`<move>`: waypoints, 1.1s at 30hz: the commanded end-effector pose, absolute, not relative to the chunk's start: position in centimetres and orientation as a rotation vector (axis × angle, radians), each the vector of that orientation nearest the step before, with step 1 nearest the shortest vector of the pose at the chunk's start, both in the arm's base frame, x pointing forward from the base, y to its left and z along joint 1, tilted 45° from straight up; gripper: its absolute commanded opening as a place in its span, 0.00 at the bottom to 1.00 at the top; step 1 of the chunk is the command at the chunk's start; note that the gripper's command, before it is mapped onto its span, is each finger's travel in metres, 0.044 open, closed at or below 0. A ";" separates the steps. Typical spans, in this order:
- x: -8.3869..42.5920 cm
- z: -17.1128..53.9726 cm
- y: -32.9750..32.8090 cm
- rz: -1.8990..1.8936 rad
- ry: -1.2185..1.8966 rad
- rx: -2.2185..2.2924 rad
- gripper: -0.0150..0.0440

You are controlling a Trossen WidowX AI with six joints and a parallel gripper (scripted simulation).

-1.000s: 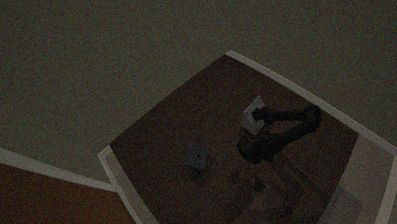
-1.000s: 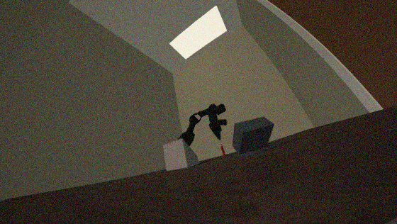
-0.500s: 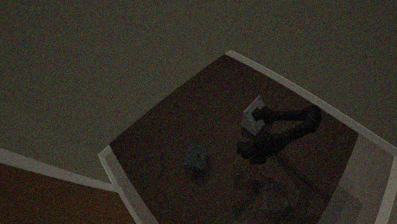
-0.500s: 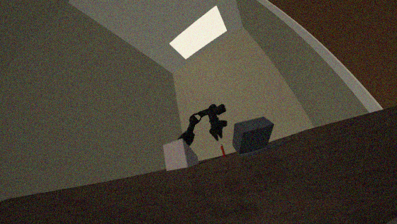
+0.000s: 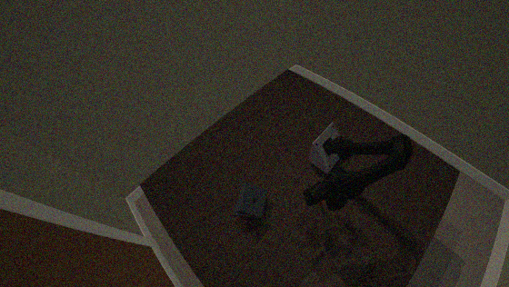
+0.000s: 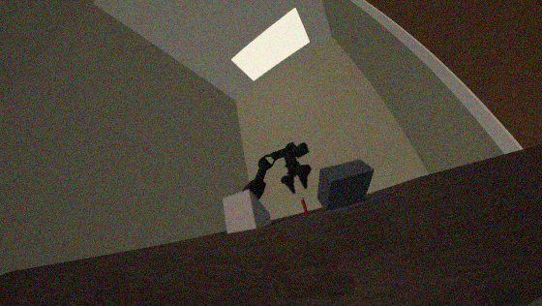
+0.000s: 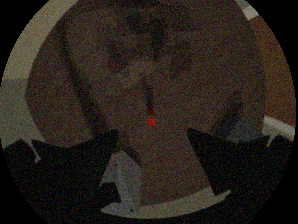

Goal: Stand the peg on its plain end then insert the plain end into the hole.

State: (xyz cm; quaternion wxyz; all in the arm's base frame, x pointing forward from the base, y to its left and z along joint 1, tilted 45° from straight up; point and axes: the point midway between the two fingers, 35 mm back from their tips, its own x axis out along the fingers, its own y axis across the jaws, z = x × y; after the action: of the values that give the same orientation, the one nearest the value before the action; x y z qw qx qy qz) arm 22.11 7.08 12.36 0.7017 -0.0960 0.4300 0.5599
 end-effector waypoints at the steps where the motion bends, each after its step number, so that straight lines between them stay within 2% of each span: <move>1: 22.2 12.4 7.2 1.298 0.886 -0.293 1.00; 33: 22.2 12.0 7.5 1.614 0.309 -0.928 1.00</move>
State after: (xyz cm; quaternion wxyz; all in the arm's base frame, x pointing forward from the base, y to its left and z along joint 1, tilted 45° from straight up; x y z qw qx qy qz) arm 22.11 7.45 12.00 0.6008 -0.3751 0.1626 0.6869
